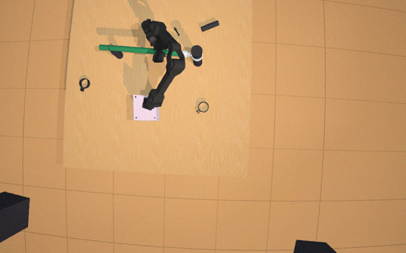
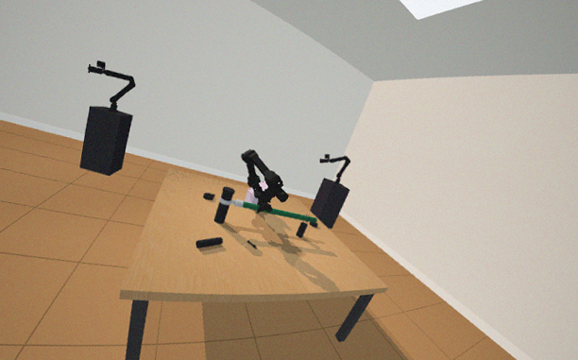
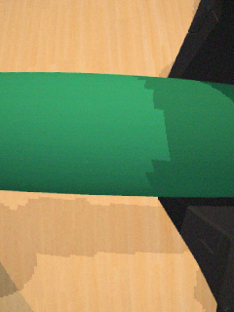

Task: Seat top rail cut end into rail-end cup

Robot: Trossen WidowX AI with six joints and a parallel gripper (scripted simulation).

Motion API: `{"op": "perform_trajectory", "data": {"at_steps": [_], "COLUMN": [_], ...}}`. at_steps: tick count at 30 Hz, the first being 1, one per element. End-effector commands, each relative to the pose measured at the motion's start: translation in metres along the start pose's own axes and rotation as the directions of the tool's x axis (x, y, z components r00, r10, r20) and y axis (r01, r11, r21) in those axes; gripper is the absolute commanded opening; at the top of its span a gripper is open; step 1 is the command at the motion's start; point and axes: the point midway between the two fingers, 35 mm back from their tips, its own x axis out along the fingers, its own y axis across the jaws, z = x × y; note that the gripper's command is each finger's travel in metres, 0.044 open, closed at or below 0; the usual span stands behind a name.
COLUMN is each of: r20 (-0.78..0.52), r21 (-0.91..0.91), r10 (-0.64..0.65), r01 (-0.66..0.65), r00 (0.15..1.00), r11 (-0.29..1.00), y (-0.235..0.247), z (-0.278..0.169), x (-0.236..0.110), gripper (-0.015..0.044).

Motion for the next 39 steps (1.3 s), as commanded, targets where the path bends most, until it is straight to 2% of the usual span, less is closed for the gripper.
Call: {"op": "perform_trajectory", "data": {"at_steps": [1, 9, 15, 20, 24, 29, 39], "r20": [0.001, 0.001, -0.005, -0.004, -0.006, -0.045, -0.047], "r21": [0.001, 0.001, -0.001, -0.001, -0.011, -0.051, -0.053], "r10": [0.004, 0.004, 0.003, 0.001, 0.011, 0.072, 0.074], "r01": [-0.004, -0.004, -0.003, -0.001, -0.011, -0.074, -0.077], "r00": [1.0, 1.0, 1.0, 1.0, 1.0, 0.996, 0.996], "r11": [1.0, 1.0, 1.0, 1.0, 1.0, 0.996, 0.996], "y": [0.0, 0.0, -0.001, -0.005, -0.005, -0.008, -0.009], "z": [0.0, -0.002, -0.016, -0.029, -0.03, -0.031, -0.031], "x": [-0.001, -0.003, -0.024, -0.045, -0.048, -0.083, -0.085], "gripper": [0.0079, 0.0289, 0.044, 0.044, 0.044, 0.044, 0.044]}}
